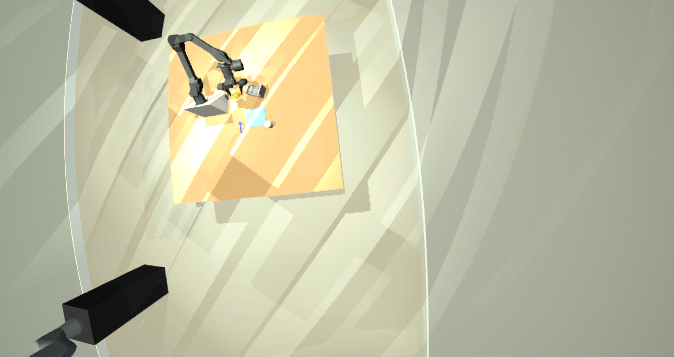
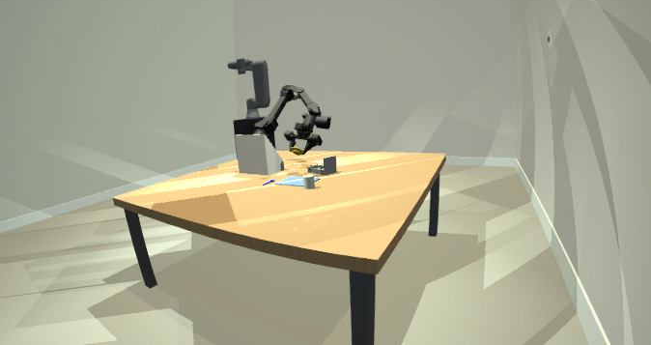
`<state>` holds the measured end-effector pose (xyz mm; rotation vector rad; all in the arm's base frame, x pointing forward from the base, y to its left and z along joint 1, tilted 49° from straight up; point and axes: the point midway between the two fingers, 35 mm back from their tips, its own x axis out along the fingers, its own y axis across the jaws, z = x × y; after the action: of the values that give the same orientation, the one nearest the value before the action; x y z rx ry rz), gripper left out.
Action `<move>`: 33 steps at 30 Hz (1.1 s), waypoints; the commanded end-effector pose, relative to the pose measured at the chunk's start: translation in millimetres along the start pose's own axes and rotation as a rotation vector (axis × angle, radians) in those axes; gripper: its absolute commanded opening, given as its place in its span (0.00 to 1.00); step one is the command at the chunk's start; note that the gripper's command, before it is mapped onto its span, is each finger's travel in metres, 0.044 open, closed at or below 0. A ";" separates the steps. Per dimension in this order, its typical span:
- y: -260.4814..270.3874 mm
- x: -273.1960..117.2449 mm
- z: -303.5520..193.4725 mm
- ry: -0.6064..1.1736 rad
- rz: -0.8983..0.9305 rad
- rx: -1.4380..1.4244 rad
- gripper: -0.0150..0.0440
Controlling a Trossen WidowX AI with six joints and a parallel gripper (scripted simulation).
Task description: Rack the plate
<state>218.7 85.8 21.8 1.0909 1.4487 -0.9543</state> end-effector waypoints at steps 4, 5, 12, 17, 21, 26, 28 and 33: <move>4.9 12.0 0.1 -0.141 0.056 -0.078 0.25; 5.9 13.5 -0.1 -0.161 0.067 -0.090 0.25; 13.0 21.3 -3.1 -0.298 0.150 -0.169 0.25; 18.0 24.2 -6.9 -0.388 0.219 -0.219 0.25; 21.6 25.1 -10.9 -0.456 0.281 -0.256 0.25; 25.3 24.4 -17.0 -0.535 0.364 -0.296 0.25; 26.5 23.6 -19.8 -0.564 0.399 -0.310 0.25; 28.5 20.3 -27.4 -0.631 0.491 -0.341 0.25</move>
<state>238.3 119.8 3.0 0.7478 0.7919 -0.6156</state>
